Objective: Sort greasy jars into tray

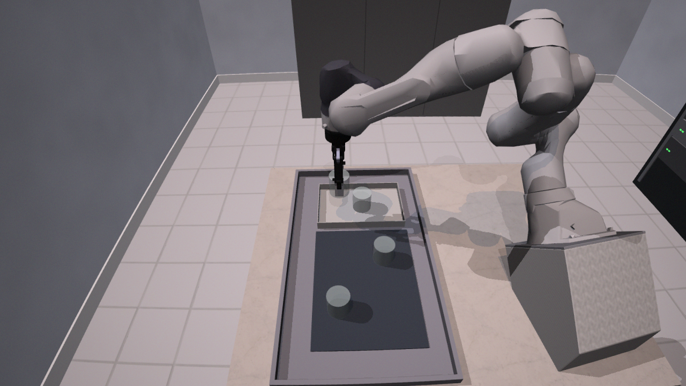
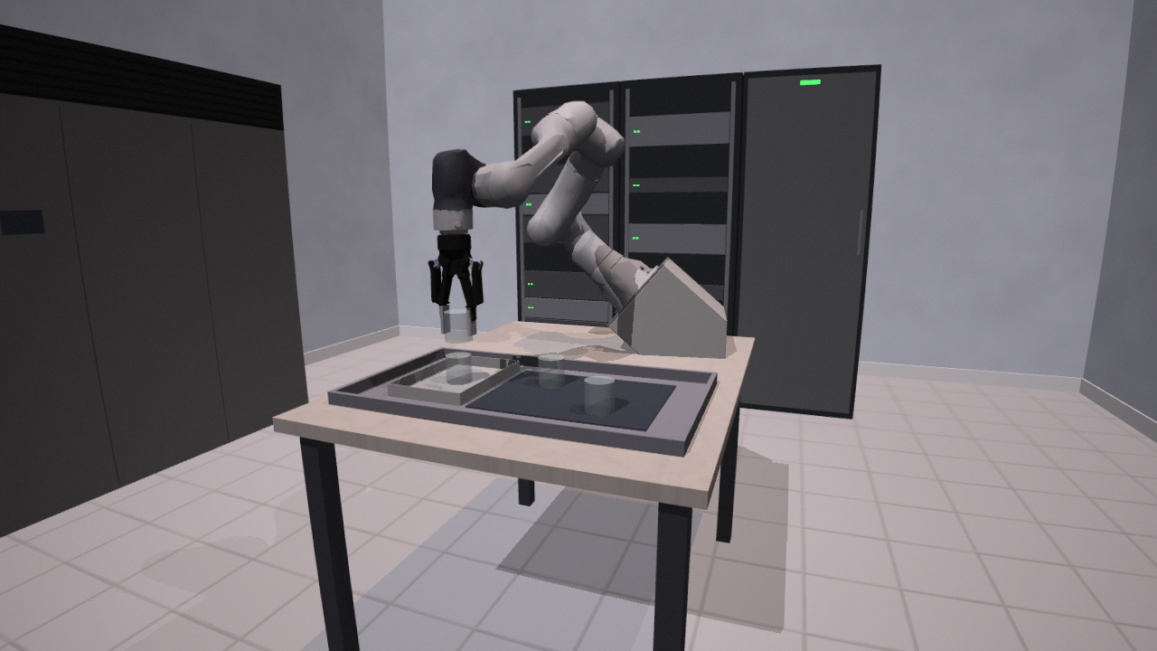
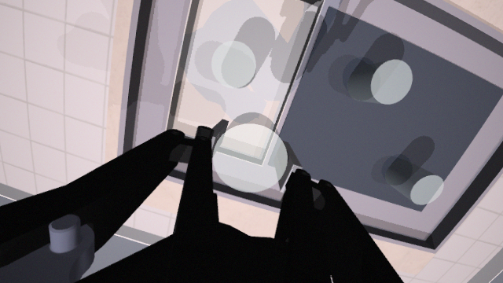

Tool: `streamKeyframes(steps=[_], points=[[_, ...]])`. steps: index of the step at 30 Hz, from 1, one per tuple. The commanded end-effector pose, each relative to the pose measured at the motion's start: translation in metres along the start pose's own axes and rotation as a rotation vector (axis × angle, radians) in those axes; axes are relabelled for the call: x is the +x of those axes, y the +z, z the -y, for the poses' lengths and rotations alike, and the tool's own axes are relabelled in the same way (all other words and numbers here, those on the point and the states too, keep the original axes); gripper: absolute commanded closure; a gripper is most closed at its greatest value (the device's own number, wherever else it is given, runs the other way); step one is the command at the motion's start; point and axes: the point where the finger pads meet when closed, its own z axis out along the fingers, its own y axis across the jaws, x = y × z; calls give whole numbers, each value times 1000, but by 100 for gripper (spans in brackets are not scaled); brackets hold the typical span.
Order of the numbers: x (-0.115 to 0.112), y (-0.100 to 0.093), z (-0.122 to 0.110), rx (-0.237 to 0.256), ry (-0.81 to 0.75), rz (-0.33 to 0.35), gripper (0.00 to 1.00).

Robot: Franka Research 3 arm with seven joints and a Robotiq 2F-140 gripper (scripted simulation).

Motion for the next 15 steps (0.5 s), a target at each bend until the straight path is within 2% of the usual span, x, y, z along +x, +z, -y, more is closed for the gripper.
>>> streamKeyframes(steps=[1, 12, 15], points=[[-6, -2, 12, 6, -27, 5, 100], [-21, -2, 45, 6, -27, 5, 100], [-22, -2, 48, 6, -27, 5, 100]])
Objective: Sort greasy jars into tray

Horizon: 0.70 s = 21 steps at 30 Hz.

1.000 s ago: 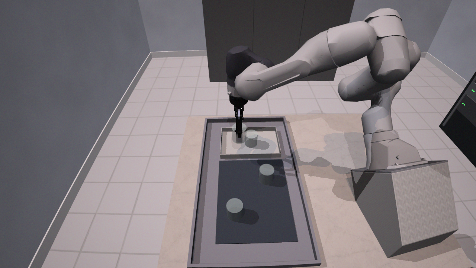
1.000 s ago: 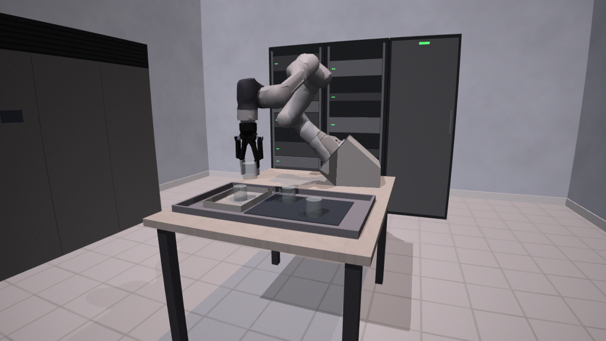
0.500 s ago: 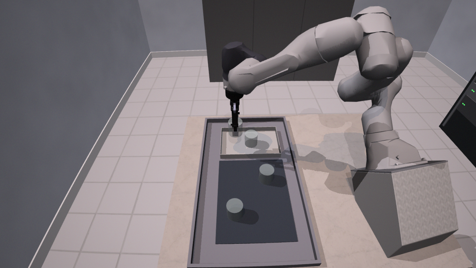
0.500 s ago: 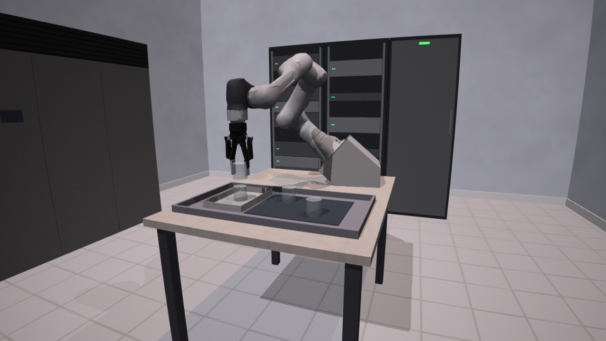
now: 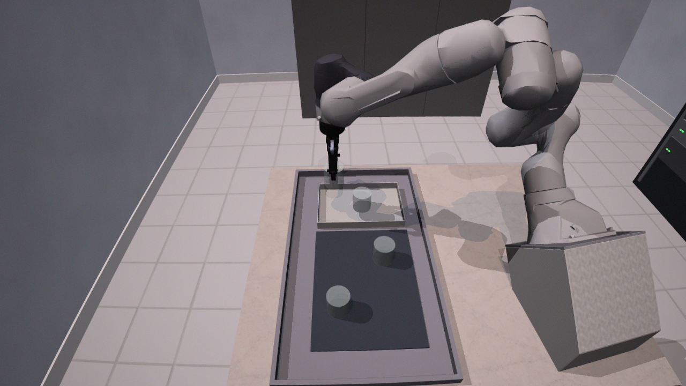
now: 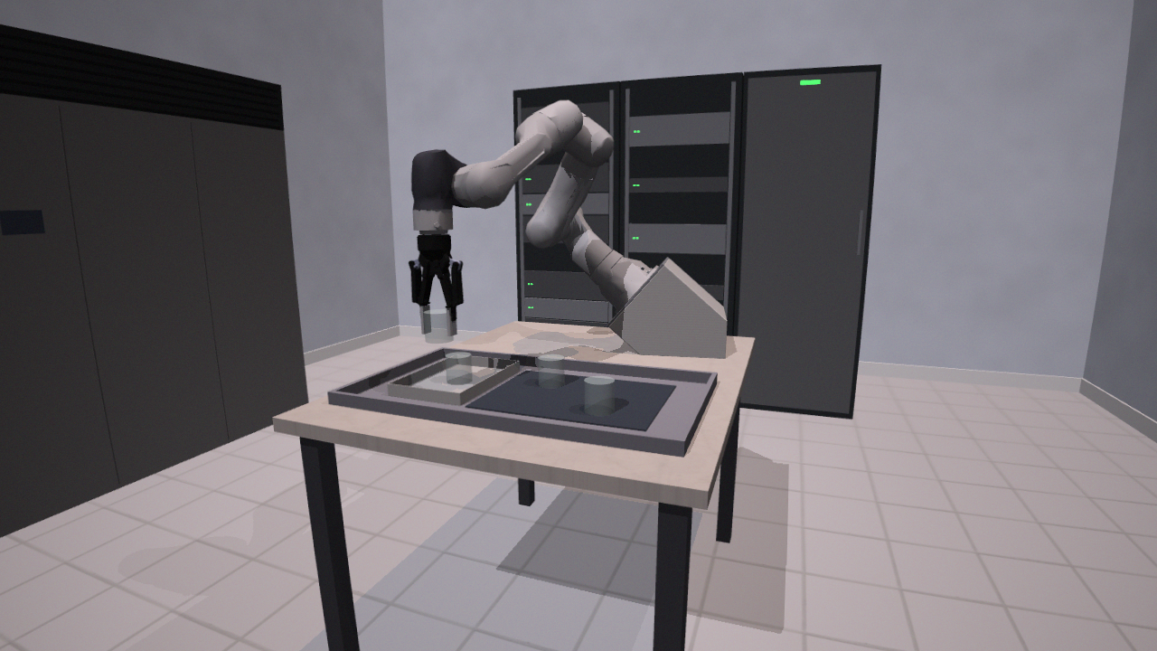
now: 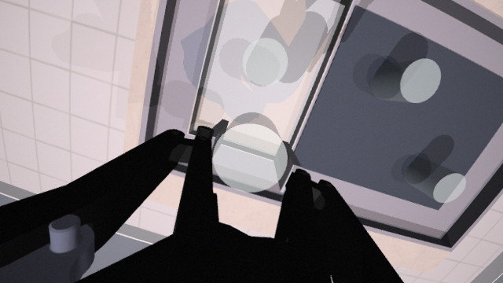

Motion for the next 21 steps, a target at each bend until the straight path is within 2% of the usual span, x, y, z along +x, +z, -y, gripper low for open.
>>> streamKeyframes(steps=[1, 8, 21], points=[[-5, -2, 9, 5, -27, 3, 100], [-6, -2, 12, 5, -27, 3, 100], [-6, 27, 12, 5, -27, 3, 100]])
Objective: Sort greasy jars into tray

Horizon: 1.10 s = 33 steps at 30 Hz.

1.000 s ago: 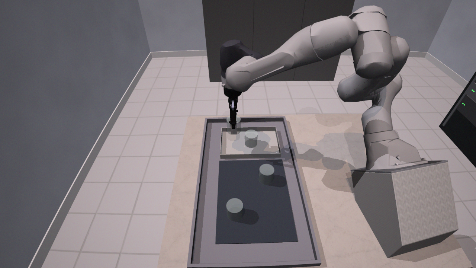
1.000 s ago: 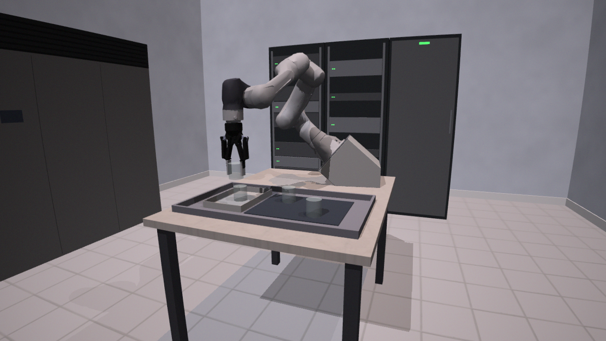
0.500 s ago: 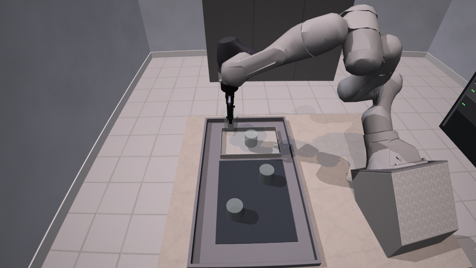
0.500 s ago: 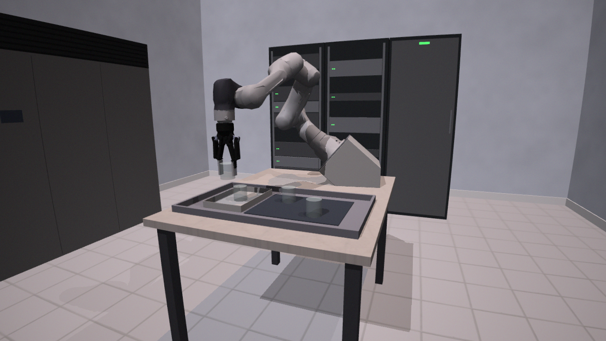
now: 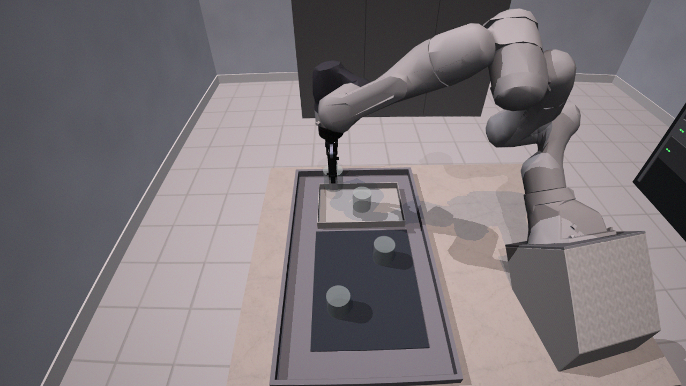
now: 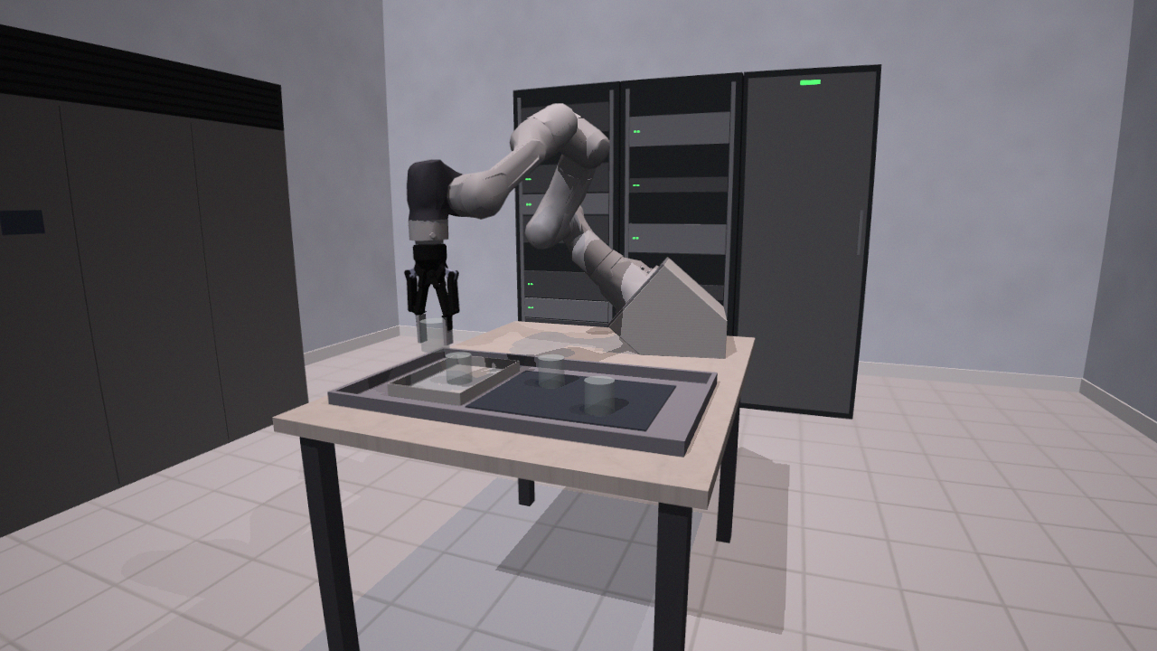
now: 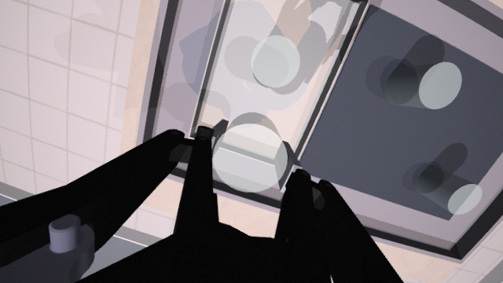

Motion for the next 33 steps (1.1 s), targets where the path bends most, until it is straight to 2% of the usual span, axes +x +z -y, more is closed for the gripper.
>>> streamKeyframes(steps=[1, 27, 33], points=[[-4, 8, 2, 2, -8, 12, 100], [-5, 71, 2, 2, -8, 12, 100], [-5, 76, 2, 2, -8, 12, 100]])
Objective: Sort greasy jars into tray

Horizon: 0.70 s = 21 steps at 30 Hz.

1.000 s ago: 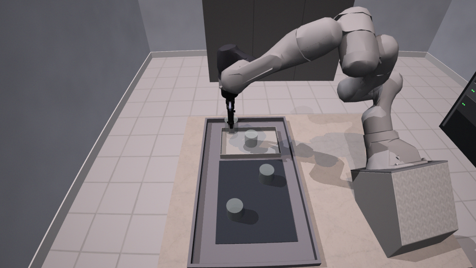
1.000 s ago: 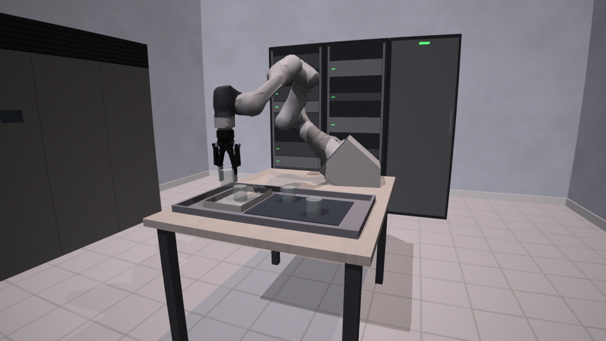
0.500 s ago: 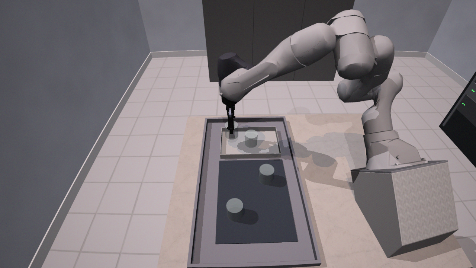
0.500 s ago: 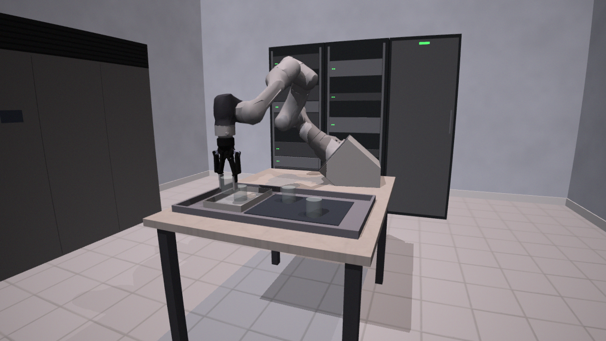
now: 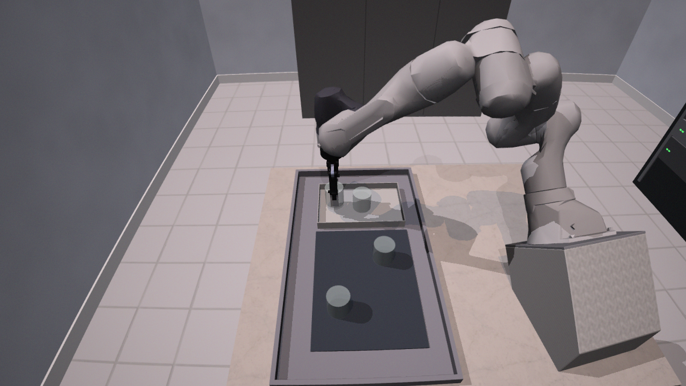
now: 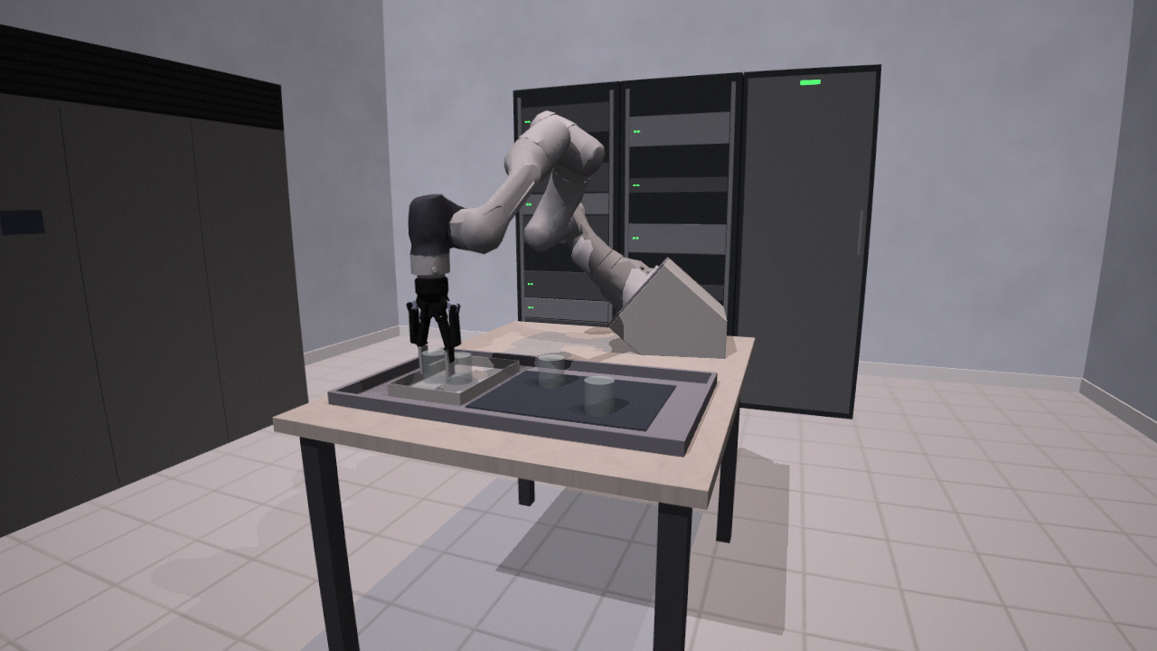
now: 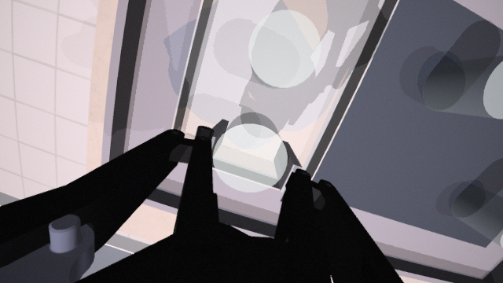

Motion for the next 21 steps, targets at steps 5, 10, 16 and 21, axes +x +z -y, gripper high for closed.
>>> streamKeyframes(steps=[5, 10, 16, 21], points=[[-5, 0, 1, 2, -8, 16, 100], [-5, 4, 1, 2, -8, 16, 100], [-5, 10, 1, 2, -8, 16, 100], [-5, 16, 1, 2, -8, 16, 100]])
